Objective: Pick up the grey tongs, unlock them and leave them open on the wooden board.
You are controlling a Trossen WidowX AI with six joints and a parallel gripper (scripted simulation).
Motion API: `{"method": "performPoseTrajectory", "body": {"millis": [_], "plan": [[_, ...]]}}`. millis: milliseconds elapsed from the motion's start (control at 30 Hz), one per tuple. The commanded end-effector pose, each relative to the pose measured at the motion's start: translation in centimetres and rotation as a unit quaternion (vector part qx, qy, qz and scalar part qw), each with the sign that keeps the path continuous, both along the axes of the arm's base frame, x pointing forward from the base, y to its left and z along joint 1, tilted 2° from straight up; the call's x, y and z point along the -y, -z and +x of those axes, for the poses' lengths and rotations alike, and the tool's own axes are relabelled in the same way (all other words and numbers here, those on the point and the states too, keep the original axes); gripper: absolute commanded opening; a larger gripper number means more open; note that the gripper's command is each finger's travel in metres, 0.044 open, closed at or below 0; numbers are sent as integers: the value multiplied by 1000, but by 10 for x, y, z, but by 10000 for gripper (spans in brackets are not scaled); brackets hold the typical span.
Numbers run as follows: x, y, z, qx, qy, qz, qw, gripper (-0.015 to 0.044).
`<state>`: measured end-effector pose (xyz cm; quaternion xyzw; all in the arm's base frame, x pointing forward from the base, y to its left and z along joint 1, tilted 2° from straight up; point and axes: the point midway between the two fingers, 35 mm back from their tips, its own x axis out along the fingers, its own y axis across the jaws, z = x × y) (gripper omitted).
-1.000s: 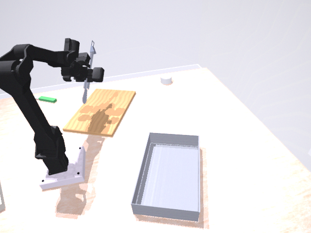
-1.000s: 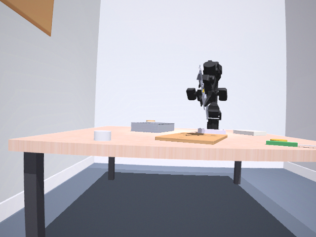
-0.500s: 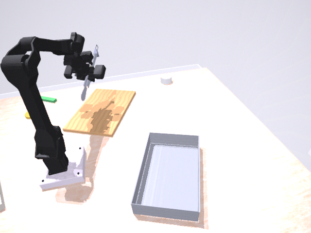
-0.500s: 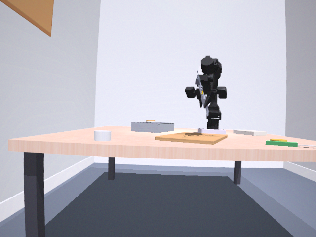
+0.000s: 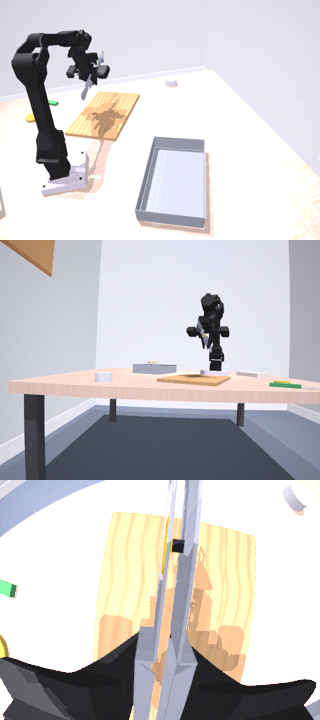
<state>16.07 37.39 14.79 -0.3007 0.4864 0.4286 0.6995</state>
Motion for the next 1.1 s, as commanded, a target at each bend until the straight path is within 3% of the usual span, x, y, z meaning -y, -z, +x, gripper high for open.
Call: {"method": "performPoseTrajectory", "body": {"millis": [0, 667, 1067], "plan": [[0, -6, 1, -14, 2, -20, 1000, -150], [17, -16, -5, -85, 8, -144, 986, -150], [17, -16, -6, -87, 9, -148, 985, -150]]}}
